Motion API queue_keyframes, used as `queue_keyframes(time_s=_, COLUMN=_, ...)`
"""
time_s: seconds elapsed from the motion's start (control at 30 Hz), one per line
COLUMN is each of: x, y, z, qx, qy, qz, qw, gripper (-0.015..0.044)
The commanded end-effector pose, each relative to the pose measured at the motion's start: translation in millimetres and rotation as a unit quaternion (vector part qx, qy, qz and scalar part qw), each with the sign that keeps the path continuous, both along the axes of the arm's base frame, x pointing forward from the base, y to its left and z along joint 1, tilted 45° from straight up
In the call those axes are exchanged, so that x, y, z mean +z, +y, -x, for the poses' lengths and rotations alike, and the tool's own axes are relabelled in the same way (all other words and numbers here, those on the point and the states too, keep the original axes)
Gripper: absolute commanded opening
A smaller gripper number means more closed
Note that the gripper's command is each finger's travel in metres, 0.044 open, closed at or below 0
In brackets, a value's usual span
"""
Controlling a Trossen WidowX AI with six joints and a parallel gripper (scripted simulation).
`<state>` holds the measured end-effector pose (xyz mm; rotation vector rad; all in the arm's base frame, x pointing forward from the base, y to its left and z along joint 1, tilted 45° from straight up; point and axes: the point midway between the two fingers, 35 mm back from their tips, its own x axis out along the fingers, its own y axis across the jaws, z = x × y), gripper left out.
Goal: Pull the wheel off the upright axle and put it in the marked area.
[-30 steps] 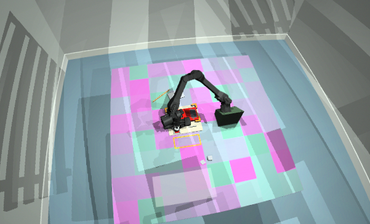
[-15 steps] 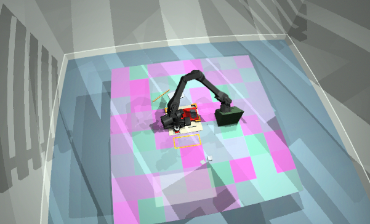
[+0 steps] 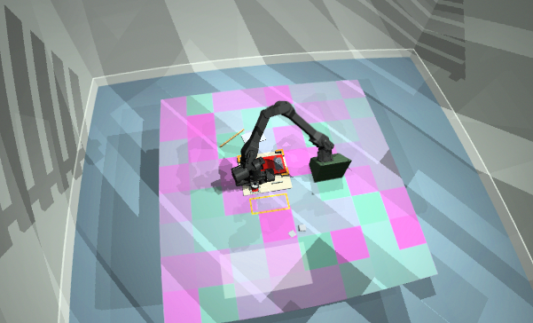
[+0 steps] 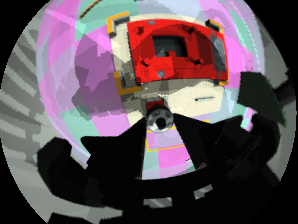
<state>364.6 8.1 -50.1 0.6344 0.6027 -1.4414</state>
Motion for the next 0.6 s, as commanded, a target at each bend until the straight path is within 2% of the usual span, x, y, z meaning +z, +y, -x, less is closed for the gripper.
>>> queue_keyframes(time_s=0.0, x=3.7, y=4.3, z=0.2, qx=0.003, qy=-0.001, qz=-0.001, qw=1.0, gripper=0.0)
queue_keyframes(time_s=0.57, x=7.6, y=8.3, z=0.4, qx=0.004, qy=-0.001, qz=-0.001, qw=1.0, gripper=0.0)
